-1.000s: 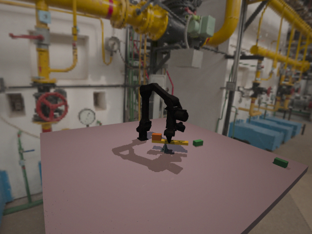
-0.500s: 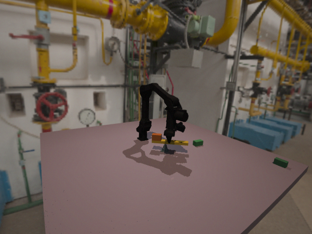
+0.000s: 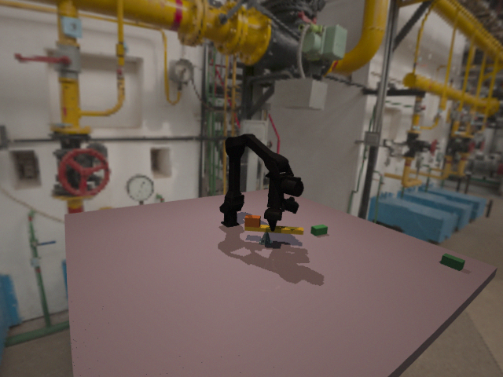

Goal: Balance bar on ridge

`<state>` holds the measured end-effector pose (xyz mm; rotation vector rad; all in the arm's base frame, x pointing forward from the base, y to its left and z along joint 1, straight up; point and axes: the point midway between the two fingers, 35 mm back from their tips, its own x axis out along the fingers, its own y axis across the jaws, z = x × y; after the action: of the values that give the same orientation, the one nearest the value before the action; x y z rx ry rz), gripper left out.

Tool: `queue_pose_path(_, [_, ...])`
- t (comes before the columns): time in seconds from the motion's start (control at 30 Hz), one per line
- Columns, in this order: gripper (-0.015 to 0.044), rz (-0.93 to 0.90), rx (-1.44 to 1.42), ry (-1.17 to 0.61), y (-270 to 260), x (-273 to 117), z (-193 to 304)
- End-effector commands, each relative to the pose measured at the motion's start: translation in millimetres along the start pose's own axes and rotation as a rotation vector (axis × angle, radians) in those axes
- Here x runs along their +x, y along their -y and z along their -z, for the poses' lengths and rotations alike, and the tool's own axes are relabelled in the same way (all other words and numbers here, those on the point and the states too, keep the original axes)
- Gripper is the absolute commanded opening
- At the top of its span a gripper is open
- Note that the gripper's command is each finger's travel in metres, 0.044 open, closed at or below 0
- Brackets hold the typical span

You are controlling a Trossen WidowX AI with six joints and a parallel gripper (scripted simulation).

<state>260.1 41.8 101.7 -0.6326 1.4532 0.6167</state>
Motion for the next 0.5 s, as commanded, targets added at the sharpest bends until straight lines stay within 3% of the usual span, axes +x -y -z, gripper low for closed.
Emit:
queue_pose_path(0.0, [0.0,-0.002,0.005,0.003,-0.2,0.4,-0.6])
queue_pose_path(0.47, [0.0,-0.002,0.005,0.003,-0.1,1.5,-0.6])
